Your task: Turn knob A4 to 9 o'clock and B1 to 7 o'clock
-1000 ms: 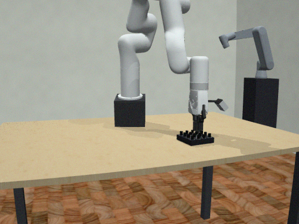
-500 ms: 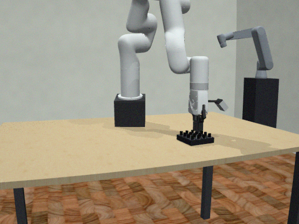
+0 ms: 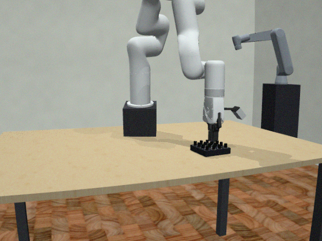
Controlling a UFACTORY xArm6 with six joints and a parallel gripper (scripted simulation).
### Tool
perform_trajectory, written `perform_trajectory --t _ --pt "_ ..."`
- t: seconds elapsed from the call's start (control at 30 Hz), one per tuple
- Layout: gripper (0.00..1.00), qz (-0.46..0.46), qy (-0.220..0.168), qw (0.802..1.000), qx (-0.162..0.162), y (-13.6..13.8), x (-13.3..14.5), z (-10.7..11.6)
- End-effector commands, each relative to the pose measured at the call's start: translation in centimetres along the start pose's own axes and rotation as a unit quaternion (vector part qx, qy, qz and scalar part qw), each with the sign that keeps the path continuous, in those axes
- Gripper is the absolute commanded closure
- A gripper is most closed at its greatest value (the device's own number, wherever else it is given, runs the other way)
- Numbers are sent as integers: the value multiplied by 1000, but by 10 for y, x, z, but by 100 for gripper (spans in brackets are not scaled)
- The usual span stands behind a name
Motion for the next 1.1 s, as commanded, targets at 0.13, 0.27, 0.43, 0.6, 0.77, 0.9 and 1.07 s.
perform_trajectory --t 0.13,0.27,0.43,0.6,0.77,0.9,1.07 --pt "92 0 1 1000 1 1 -1 1" --pt "92 0 1 1000 1 1 -1 1" --pt "92 0 1 1000 1 1 -1 1" --pt "92 0 1 1000 1 1 -1 1" --pt "92 0 1 1000 1 1 -1 1" --pt "92 0 1 1000 1 1 -1 1" --pt "92 5 1 1000 1 1 -1 1"
Point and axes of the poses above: the point where the finger pads meet when closed, its own z axis back along the fingers, its own y axis across the jaws, x = y × z, the point moved 5 cm from there along z, back along the fingers, and after that the axes turned 10 degrees about -z, right-handed, at the moved point
